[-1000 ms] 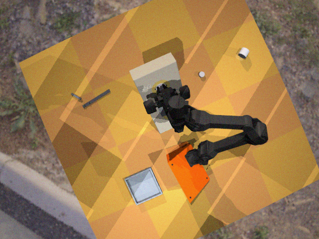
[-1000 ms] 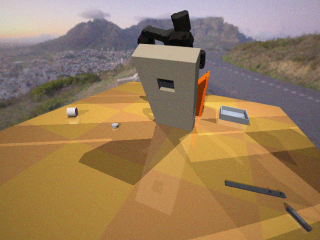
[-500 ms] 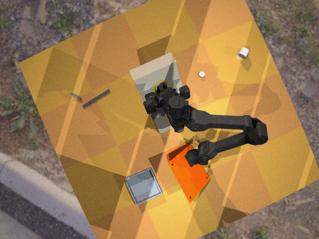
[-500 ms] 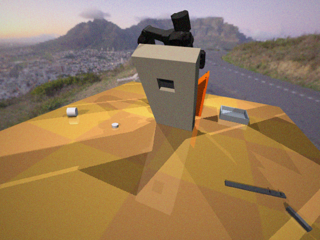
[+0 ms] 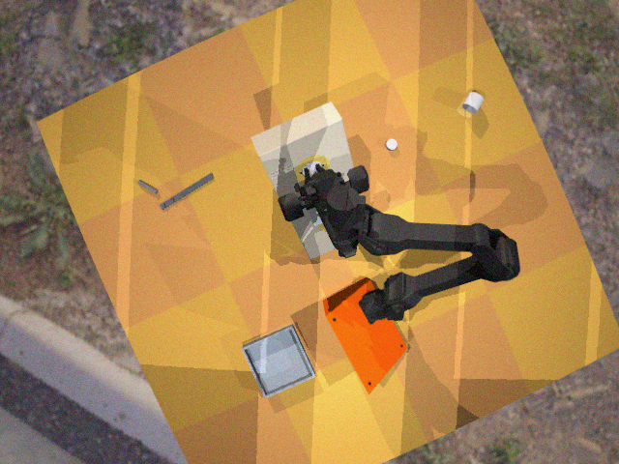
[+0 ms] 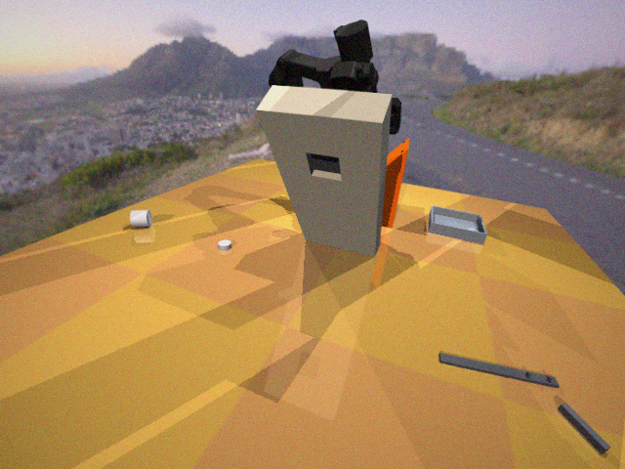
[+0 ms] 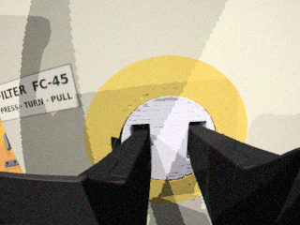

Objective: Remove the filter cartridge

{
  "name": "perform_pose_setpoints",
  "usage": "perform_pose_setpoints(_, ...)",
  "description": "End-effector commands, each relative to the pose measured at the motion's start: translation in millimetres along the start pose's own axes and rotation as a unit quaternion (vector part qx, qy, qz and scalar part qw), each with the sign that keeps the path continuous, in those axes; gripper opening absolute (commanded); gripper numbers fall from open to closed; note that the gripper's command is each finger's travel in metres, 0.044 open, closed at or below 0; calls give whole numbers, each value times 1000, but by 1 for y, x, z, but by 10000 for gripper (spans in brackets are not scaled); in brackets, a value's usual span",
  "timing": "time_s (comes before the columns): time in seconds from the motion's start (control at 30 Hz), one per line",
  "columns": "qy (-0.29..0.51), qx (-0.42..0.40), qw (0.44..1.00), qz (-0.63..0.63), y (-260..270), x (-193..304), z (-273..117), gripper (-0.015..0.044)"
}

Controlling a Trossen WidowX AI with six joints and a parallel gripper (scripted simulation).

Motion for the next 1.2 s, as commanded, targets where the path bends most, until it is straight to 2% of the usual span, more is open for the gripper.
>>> perform_pose_setpoints(0.0,6,-4,1000,9,0,0,9,0)
perform_pose_setpoints(0.77,9,-6,1000,8,1,-1,-70,0)
perform_pose_setpoints(1.17,8,-5,1000,8,1,17,-70,0)
Point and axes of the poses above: the point midway between the two fingers, 35 mm back from their tips, its own z axis out along the fingers, its own y axis across the jaws, x = y × z, the point moved 4 cm from there along -z, back along the fingers, and after that the axes turned 6 degrees about -z, right-handed, at the moved point
